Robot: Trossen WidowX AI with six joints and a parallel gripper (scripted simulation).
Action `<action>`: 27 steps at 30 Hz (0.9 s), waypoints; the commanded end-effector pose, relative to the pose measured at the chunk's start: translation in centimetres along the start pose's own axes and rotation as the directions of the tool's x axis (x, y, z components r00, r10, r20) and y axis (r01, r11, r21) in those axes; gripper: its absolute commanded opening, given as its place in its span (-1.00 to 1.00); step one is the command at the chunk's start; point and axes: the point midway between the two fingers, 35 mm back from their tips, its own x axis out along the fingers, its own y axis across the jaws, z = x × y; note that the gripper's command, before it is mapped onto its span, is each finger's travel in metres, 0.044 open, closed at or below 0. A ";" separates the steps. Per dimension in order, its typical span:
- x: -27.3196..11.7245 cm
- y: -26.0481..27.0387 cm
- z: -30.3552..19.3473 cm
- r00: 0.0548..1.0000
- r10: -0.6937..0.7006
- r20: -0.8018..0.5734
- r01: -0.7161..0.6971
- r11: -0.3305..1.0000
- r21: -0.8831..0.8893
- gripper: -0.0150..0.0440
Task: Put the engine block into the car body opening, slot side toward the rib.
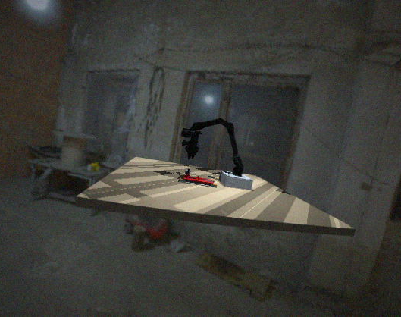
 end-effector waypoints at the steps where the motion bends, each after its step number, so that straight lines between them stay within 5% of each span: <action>1: 3.8 0.2 -0.1 1.000 0.006 -0.016 -0.006 1.000 -0.008 1.00; 27: 9.9 0.4 0.0 1.000 0.006 -0.016 -0.006 1.000 -0.008 1.00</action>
